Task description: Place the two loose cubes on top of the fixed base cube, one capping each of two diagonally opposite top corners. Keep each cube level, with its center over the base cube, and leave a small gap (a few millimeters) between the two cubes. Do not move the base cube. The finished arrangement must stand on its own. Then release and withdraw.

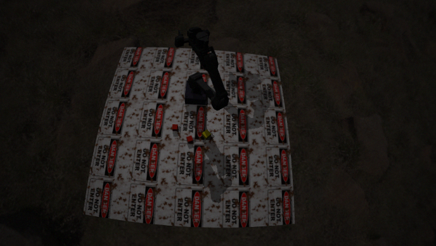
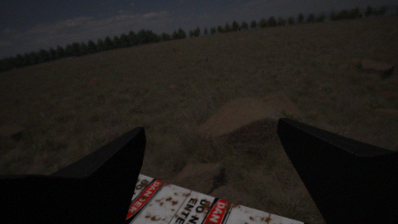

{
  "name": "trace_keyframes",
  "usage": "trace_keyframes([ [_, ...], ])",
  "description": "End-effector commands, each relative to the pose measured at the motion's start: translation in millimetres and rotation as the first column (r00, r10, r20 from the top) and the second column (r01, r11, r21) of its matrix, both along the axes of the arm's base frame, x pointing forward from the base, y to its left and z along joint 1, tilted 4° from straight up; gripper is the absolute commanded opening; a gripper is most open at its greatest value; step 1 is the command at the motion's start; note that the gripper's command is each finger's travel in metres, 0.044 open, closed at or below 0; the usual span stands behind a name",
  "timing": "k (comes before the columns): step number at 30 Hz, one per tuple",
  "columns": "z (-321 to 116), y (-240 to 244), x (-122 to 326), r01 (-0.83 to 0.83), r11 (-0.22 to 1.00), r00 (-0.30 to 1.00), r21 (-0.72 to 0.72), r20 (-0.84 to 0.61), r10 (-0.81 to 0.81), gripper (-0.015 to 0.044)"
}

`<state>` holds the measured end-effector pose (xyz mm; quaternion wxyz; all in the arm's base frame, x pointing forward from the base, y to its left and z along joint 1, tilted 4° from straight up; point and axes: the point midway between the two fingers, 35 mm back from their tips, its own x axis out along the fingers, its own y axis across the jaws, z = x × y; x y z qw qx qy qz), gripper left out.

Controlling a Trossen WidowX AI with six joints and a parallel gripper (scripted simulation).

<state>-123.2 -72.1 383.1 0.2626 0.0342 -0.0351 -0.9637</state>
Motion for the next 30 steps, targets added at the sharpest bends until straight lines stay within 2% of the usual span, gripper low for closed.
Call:
trace_keyframes([
  [1,-0.3,-1.0,-0.1,-0.005,1.0,1.0,0.0,0.003,0.005,0.0374],
  [5,-5.8,-20.7,-1.6,-0.099,0.995,0.993,-0.001,0.067,0.099,0.0269],
  [6,-7.6,-26.8,-1.5,-0.127,0.992,0.988,-0.001,0.086,0.126,0.0265],
  [18,-32.5,-100.0,20.6,-0.433,0.902,0.856,-0.002,0.313,0.412,0.0265],
  [30,-63.7,-160.8,79.3,-0.675,0.737,0.632,0.007,0.521,0.574,0.0265],
])
